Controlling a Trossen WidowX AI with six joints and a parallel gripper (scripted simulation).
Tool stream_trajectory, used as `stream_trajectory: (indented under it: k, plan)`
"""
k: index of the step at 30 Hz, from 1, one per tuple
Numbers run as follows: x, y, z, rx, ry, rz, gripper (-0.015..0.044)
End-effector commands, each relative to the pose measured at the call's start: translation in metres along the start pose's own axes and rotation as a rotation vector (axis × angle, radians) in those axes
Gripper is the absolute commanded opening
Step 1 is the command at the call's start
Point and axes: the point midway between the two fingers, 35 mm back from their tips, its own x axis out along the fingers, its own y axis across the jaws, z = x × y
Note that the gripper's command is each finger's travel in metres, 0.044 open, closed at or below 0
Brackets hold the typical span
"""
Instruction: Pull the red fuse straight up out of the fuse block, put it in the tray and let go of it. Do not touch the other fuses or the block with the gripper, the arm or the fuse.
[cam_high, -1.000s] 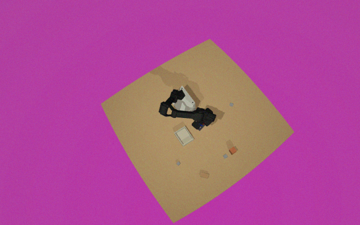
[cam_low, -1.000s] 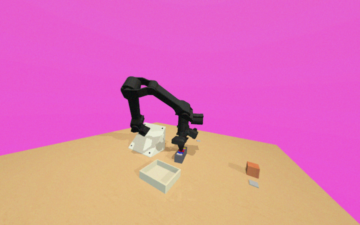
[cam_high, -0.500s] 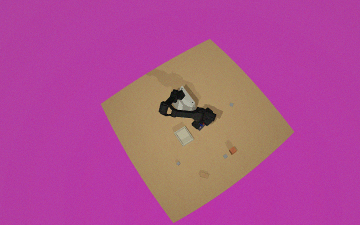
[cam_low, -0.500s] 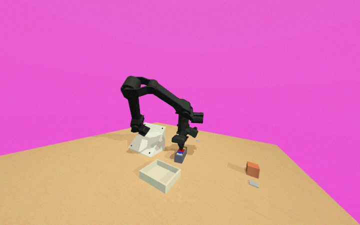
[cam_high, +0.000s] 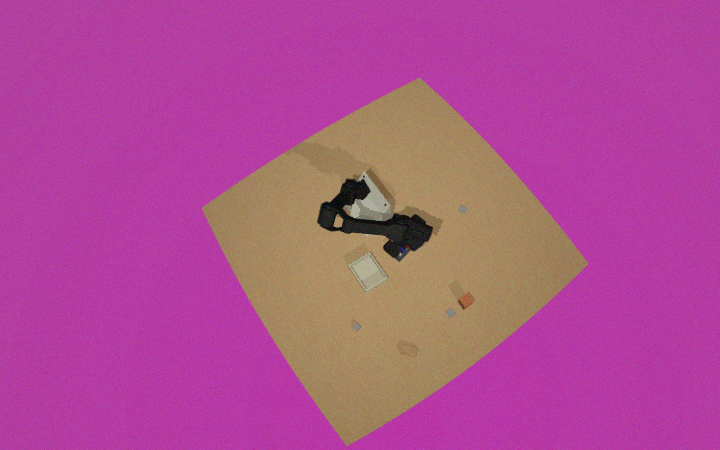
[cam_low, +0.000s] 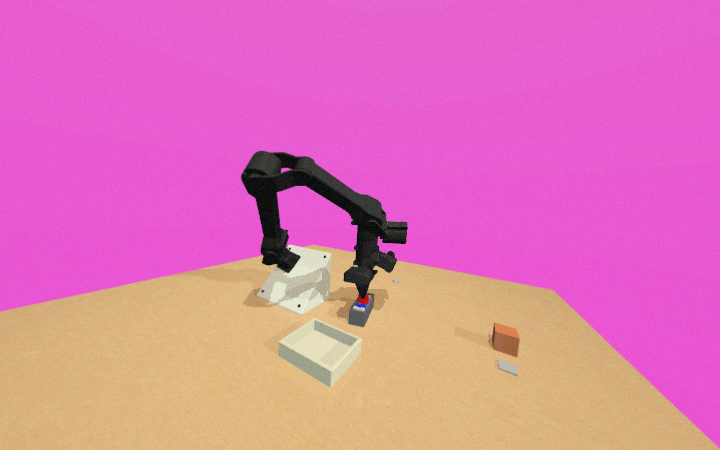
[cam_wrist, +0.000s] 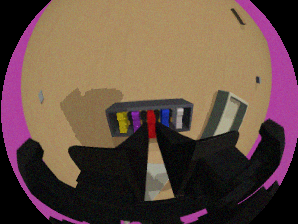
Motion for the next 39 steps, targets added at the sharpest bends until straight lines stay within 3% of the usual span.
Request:
stream_trajectory:
  k: [1,39]
  plan:
    - [-0.003,0.001,0.000,0.004,0.000,0.005,0.0000]
    - [-0.022,0.000,0.000,0.003,0.000,0.003,0.0000]
